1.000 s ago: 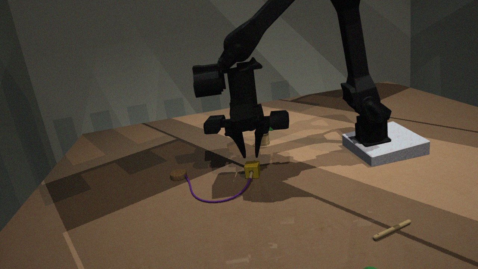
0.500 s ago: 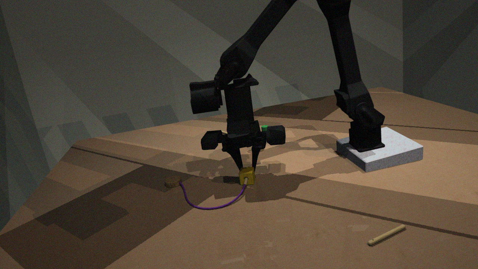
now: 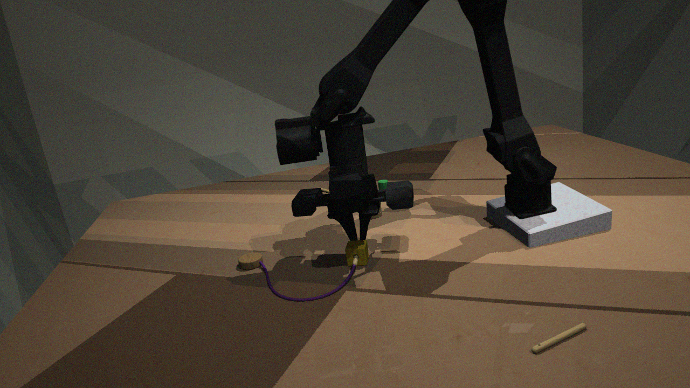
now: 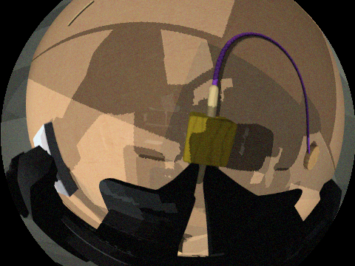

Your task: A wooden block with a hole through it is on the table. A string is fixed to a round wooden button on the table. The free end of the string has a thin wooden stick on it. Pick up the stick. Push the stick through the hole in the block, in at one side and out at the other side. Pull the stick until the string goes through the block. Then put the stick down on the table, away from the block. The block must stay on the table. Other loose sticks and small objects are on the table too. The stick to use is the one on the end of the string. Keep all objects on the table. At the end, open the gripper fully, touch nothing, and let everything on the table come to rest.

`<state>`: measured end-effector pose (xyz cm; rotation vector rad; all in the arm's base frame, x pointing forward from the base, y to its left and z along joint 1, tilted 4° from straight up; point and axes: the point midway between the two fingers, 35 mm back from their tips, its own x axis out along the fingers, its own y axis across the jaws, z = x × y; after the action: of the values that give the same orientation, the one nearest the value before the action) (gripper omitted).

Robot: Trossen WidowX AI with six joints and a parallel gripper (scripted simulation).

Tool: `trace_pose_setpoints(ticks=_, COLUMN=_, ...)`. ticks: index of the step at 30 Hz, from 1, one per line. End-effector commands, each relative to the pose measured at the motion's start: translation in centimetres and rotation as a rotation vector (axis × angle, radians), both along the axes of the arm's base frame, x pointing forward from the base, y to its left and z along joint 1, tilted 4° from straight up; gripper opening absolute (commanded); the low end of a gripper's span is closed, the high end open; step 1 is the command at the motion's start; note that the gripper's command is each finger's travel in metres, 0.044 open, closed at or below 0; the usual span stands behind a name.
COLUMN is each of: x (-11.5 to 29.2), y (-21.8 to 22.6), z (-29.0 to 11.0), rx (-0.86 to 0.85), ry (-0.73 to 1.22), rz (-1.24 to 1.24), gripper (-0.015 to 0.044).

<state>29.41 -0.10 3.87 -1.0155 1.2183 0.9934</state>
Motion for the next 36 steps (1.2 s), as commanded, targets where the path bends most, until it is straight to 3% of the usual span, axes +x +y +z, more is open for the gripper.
trace_pose_setpoints(ticks=1, x=0.0, y=0.0, z=0.0, rx=0.0, ry=-0.001, rz=0.0, gripper=0.0)
trace_pose_setpoints(ticks=36, x=-0.6, y=-2.1, z=-0.4, rx=0.059, ry=-0.023, rz=-0.007, gripper=0.0)
